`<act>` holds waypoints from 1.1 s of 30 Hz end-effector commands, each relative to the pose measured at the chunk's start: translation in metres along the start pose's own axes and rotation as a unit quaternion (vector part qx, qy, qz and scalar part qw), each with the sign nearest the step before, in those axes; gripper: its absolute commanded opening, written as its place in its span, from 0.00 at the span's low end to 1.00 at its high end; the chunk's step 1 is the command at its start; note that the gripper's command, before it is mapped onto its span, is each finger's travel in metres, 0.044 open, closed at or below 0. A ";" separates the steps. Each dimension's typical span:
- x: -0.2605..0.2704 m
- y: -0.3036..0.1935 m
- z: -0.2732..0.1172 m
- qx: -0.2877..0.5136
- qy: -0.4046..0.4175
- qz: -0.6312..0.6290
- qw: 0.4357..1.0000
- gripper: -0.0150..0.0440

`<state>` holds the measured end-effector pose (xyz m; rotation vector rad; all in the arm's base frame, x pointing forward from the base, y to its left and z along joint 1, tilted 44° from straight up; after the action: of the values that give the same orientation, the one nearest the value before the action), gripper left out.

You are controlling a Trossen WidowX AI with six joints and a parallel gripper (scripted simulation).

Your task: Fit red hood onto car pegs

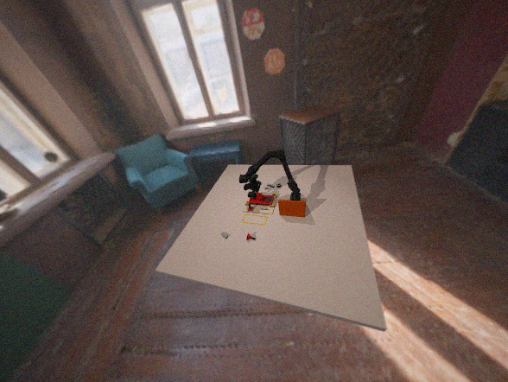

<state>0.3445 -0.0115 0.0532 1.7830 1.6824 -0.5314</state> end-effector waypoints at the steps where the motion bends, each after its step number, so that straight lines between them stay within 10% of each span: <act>1: 0.000 0.000 0.003 0.000 -0.002 -0.001 1.000 0.25; 26: 0.000 0.000 0.009 0.000 0.000 0.000 1.000 0.25; 33: 0.000 0.000 0.009 0.000 0.000 0.001 1.000 0.57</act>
<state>0.3458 -0.0180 0.0465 1.7839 1.6813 -0.5315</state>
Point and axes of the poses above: the point midway between the two fingers, 35 mm back from their tips, its own z axis out along the fingers, its own x axis across the jaws, y = z × x, the point moved 1 cm from there along -z, back along the fingers, and after that the axes turned 10 degrees about z, right-handed, at the moved point
